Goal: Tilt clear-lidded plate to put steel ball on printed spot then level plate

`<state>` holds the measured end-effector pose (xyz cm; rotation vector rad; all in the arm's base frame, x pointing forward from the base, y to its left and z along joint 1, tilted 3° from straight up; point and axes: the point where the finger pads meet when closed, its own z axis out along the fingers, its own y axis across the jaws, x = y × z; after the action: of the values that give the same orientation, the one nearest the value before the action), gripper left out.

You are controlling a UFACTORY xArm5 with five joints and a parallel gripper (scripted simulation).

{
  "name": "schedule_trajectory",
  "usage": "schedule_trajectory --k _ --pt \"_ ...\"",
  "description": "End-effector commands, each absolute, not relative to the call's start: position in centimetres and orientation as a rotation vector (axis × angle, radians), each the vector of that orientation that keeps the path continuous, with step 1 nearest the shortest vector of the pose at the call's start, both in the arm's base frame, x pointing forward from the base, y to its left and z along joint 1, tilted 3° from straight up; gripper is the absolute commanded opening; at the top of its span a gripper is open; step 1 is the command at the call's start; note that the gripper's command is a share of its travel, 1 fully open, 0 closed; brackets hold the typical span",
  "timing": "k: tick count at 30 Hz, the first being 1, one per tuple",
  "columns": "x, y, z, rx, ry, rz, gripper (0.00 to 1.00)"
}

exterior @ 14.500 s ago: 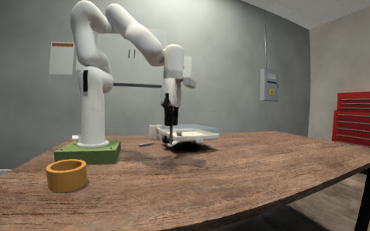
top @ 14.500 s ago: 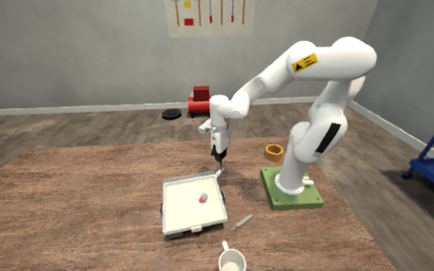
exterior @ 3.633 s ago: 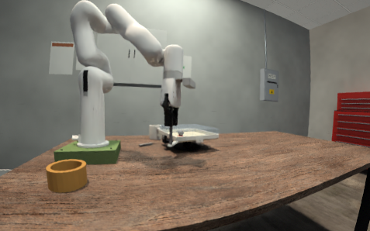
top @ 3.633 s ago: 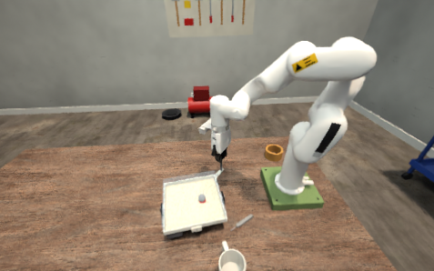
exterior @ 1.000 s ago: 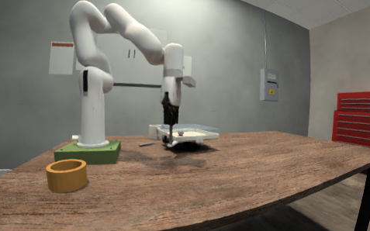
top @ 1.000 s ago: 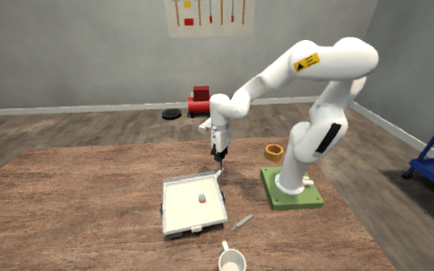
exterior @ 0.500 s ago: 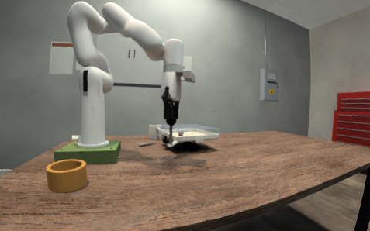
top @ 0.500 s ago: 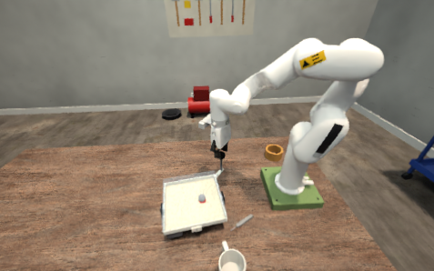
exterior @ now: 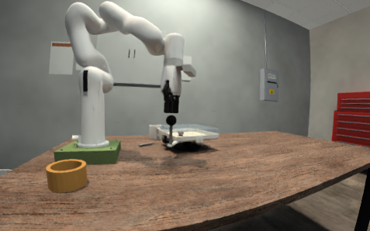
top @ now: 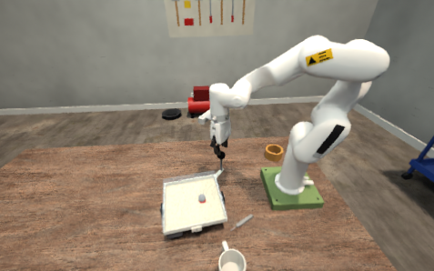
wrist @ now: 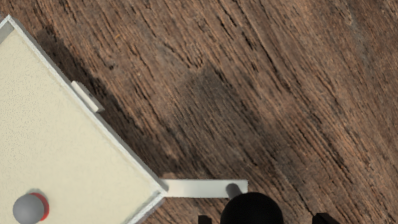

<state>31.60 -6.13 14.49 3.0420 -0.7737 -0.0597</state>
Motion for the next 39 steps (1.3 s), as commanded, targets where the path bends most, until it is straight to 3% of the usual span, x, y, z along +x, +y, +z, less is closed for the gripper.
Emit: schedule_trajectory --k 1,18,19,39 --pt "31.72 -6.18 15.21 3.042 -0.774 -0.054 0.62" --pt "31.73 -6.2 15.86 3.042 -0.774 -0.054 0.62" --pt "31.73 -6.2 15.86 3.042 -0.774 -0.054 1.0" --pt "31.73 -6.2 15.86 3.042 -0.774 -0.054 1.0"
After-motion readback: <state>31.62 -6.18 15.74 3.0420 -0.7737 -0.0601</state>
